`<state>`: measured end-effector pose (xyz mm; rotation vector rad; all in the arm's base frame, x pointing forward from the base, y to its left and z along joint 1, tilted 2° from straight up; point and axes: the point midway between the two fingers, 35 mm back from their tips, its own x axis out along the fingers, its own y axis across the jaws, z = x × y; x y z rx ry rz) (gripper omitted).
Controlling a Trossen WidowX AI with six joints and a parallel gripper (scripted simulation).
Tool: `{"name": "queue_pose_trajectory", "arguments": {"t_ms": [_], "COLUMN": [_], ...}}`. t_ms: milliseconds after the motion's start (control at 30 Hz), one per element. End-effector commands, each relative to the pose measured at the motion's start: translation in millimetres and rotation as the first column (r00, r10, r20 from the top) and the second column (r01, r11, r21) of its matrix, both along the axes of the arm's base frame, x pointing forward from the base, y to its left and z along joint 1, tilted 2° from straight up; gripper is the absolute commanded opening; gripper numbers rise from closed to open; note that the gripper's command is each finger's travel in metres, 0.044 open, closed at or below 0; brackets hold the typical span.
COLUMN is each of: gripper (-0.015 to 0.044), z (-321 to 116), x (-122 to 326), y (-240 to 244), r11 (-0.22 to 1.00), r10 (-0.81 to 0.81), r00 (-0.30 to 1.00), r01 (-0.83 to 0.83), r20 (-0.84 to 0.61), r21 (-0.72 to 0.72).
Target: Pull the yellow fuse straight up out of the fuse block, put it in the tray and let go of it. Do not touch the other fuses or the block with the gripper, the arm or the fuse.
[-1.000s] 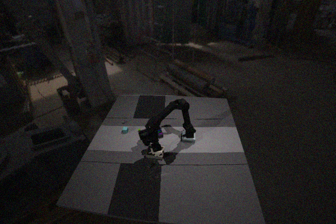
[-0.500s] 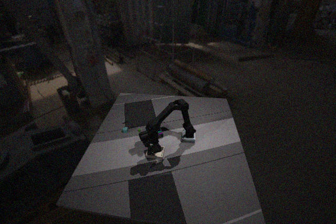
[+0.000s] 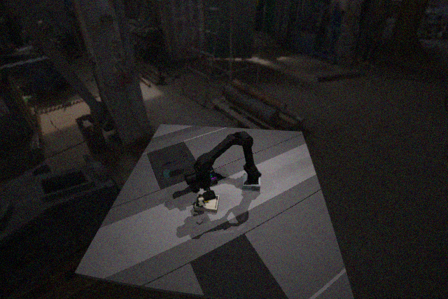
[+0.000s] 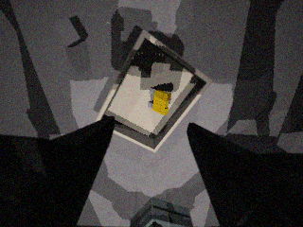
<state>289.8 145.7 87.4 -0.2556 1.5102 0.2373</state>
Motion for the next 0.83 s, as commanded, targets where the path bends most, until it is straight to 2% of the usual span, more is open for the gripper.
{"name": "queue_pose_trajectory", "arguments": {"t_ms": [0, 800], "gripper": [0.0330, 0.0330], "z": [7.7, 6.3], "x": [-0.9, -1.0], "y": [-0.7, -0.4], "r11": [1.000, 1.000], "r10": [-0.006, 0.000], "r00": [1.000, 1.000], "r01": [0.006, 0.000], "r20": [0.002, 0.000], "r21": [-0.001, 0.000]}}
